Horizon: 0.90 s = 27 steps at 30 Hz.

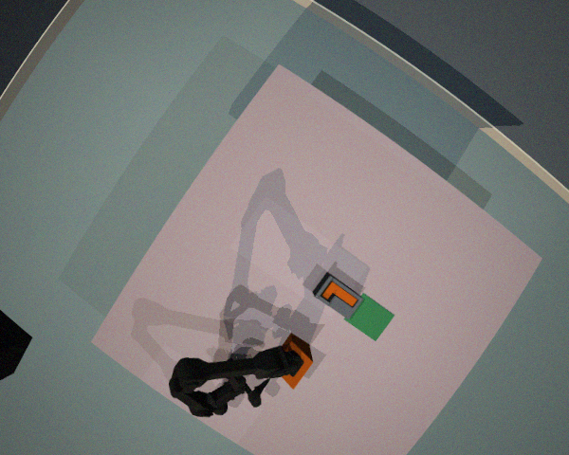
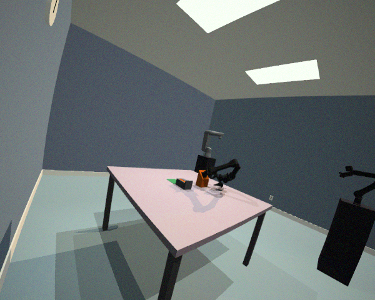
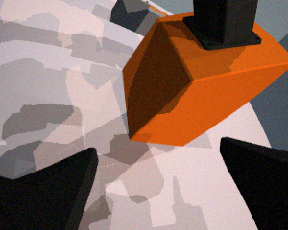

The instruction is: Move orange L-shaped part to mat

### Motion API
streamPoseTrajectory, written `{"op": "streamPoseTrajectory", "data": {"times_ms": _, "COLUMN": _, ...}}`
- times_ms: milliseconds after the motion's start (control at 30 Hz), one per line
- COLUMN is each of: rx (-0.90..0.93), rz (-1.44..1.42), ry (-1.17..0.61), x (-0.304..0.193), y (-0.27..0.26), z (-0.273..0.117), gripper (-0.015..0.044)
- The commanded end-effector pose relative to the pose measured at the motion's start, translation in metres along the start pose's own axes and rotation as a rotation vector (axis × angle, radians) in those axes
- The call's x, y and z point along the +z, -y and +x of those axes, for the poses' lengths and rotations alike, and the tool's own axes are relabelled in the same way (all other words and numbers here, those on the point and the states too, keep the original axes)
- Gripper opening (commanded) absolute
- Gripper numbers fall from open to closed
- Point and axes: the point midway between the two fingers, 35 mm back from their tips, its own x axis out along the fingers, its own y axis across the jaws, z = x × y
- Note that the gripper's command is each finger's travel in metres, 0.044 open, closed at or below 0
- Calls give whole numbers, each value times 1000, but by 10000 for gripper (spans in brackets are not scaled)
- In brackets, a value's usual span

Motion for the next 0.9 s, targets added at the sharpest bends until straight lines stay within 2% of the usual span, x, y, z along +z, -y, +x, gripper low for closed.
{"op": "streamPoseTrajectory", "data": {"times_ms": 0, "rx": -1, "rz": -2, "ry": -2, "x": 0, "y": 0, "z": 0, "gripper": 374}}
{"op": "streamPoseTrajectory", "data": {"times_ms": 233, "rx": -33, "rz": -89, "ry": -83, "x": -7, "y": -7, "z": -4, "gripper": 190}}
{"op": "streamPoseTrajectory", "data": {"times_ms": 267, "rx": -40, "rz": -111, "ry": -105, "x": -8, "y": -9, "z": -6, "gripper": 180}}
{"op": "streamPoseTrajectory", "data": {"times_ms": 600, "rx": -66, "rz": -350, "ry": -433, "x": -20, "y": -47, "z": -31, "gripper": 180}}
{"op": "streamPoseTrajectory", "data": {"times_ms": 867, "rx": 30, "rz": -423, "ry": -728, "x": -9, "y": -100, "z": -59, "gripper": 180}}
